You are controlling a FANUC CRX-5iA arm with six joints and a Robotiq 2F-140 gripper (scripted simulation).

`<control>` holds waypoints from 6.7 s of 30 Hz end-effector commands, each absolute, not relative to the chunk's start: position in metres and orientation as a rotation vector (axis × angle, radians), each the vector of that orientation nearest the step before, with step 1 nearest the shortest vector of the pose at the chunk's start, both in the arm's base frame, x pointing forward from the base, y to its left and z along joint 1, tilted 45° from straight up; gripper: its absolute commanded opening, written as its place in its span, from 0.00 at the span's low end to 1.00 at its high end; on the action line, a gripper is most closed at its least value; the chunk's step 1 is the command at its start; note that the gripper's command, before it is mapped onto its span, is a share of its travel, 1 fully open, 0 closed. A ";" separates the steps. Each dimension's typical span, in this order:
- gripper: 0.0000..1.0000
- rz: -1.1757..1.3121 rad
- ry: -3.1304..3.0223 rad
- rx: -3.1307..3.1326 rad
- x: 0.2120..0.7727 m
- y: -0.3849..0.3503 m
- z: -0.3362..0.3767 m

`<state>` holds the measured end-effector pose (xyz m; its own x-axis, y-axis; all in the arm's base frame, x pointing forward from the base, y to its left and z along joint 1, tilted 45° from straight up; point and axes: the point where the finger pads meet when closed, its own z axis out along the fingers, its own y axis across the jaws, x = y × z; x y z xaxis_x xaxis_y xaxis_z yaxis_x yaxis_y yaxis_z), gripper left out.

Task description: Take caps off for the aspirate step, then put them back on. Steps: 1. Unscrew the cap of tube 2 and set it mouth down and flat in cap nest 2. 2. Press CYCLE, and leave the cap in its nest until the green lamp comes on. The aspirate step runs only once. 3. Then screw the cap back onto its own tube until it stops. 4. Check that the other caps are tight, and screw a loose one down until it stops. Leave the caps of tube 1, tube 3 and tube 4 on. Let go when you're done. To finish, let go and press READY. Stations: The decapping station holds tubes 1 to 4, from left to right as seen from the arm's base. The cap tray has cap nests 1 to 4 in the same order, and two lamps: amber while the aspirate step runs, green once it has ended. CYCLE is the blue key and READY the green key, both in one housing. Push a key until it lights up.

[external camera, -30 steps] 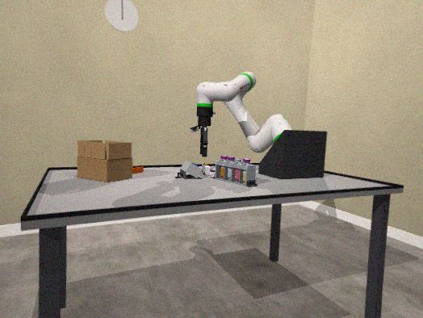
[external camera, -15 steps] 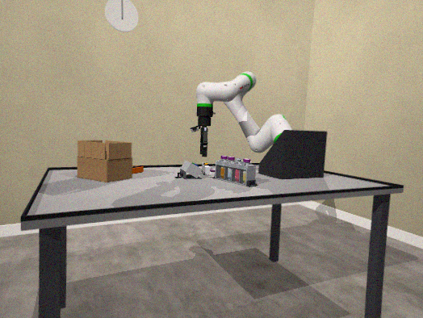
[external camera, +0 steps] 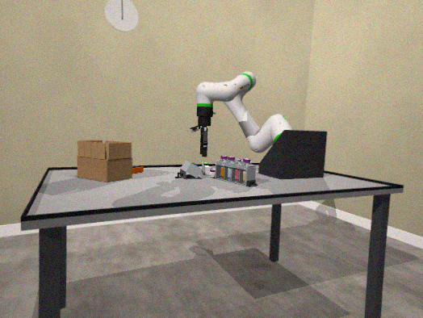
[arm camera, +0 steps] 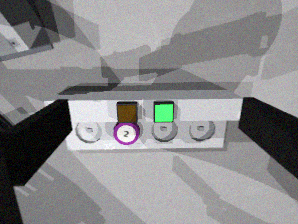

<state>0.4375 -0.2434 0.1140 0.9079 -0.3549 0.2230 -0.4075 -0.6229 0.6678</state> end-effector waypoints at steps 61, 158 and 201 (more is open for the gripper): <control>1.00 0.091 -0.540 2.300 0.438 -0.243 0.115; 0.30 0.091 -0.540 2.300 0.395 -0.244 0.035; 0.30 0.091 -0.540 2.300 0.408 -0.147 0.134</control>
<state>0.4069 -0.1546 0.1258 0.9080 -0.3547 0.2230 -0.4074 -0.6231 0.6677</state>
